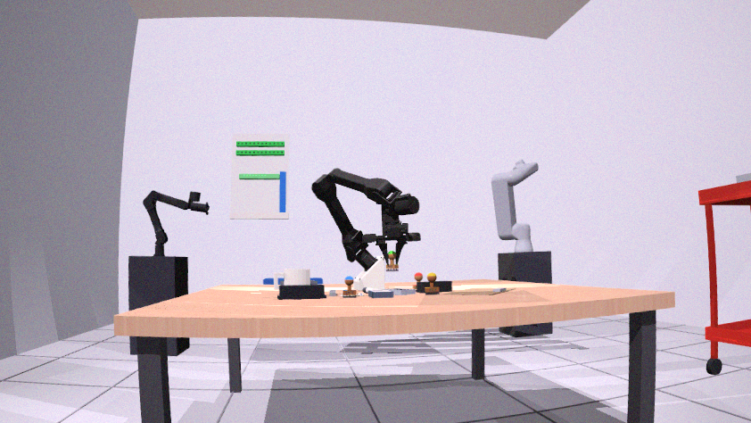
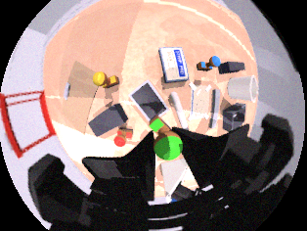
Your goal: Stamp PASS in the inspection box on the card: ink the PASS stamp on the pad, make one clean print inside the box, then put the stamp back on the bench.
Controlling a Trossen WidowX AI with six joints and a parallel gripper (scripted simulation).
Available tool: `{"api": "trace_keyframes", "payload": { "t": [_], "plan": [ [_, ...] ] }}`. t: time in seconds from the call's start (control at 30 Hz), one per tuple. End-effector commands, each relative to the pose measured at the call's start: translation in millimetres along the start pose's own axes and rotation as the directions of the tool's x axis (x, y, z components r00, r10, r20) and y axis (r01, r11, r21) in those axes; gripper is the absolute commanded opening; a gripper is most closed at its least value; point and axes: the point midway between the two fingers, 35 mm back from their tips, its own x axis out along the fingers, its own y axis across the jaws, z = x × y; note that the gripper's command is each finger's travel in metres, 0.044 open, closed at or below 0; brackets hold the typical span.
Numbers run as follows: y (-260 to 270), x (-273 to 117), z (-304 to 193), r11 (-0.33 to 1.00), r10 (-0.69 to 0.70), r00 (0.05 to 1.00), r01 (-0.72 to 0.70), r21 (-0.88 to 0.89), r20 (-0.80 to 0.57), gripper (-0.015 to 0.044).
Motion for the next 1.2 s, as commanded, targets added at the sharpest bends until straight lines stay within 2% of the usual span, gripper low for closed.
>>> {"api": "trace_keyframes", "payload": {
  "t": [0.0, 0.23, 1.17],
  "plan": [
    [5, 1, 13, 1.000, -0.005, 1.000, 0.005, -0.004, -0.001, 0.0000],
    [15, 3, 37, 1.000, -0.005, 1.000, 0.005, -0.002, 0.000, 0.0000],
    [15, 20, 39, 1.000, -0.005, 1.000, 0.005, 0.000, 0.001, 0.0000]
  ]
}}
